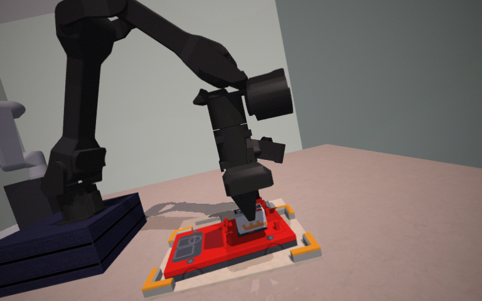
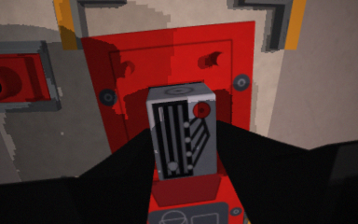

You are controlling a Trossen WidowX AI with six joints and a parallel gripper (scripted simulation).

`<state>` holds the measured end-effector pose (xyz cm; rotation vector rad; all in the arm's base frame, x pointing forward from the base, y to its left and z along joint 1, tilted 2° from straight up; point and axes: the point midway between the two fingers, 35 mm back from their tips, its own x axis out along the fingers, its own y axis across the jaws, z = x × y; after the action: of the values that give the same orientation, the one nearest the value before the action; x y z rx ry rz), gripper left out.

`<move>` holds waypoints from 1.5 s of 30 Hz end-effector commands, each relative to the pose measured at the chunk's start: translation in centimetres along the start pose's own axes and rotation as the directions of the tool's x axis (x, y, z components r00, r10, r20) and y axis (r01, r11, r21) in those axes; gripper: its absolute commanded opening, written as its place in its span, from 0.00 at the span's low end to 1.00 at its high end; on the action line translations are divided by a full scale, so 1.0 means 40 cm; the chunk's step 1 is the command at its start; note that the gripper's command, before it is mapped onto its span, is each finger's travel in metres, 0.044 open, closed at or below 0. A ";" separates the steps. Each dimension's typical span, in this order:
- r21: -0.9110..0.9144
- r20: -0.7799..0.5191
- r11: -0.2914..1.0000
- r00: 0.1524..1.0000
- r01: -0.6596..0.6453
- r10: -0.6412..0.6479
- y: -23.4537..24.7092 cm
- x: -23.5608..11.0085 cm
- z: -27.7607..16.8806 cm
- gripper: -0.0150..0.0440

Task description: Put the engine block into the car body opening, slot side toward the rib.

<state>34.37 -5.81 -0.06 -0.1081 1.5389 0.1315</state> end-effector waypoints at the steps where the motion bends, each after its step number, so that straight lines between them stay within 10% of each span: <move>1: 0.003 0.002 1.000 1.000 -0.003 0.003 0.001 0.002 0.001 0.52; 45: 0.005 0.002 1.000 1.000 -0.003 0.003 0.001 0.016 0.000 0.52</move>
<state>34.36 -5.80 -0.65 -0.1079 1.5389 0.1315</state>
